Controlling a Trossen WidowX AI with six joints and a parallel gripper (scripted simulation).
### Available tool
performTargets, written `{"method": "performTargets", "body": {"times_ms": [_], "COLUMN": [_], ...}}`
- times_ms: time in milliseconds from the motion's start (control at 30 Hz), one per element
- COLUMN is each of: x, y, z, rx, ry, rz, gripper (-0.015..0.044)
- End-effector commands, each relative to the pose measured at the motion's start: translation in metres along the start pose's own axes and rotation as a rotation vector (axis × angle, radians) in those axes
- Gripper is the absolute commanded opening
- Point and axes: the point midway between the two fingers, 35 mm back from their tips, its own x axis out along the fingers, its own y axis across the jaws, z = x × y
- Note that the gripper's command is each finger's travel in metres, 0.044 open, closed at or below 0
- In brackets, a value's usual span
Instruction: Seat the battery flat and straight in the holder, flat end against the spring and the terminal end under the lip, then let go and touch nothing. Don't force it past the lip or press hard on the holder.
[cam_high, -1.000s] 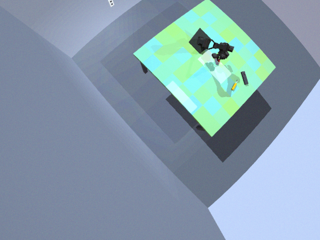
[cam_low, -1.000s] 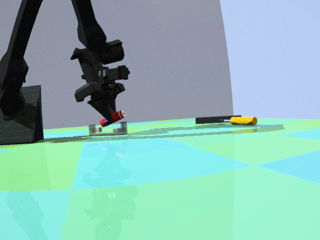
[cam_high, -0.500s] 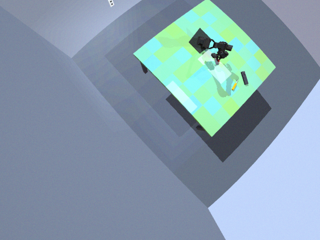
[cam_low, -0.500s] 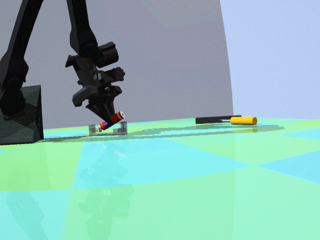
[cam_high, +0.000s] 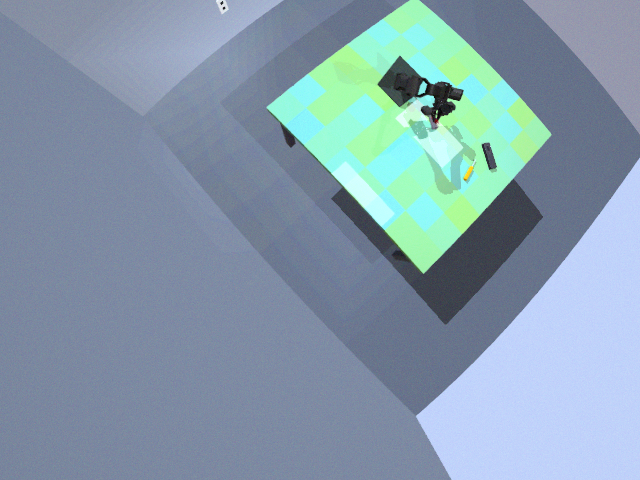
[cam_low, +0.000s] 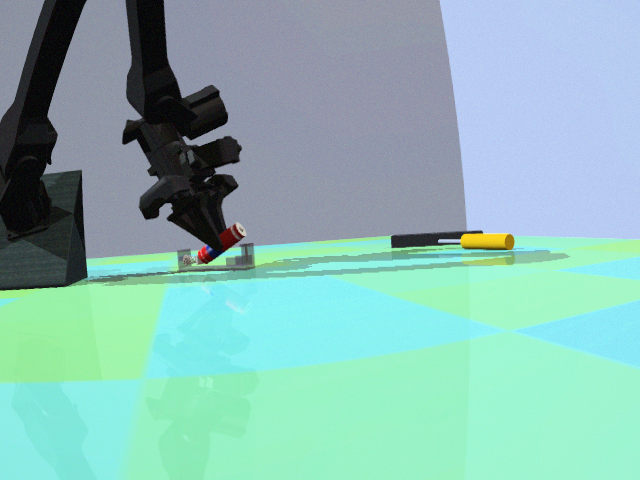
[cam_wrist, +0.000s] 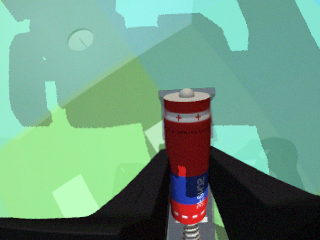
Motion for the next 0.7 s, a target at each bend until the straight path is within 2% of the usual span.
{"method": "performTargets", "body": {"times_ms": [0,667], "x": [-0.001,-0.008], "y": [-0.001,-0.001], "z": [-0.004,-0.020], "rx": [-0.004,-0.005], "ry": [-0.007,-0.005], "rz": [-0.001,0.015], "gripper": [0.0066,0.0066]}}
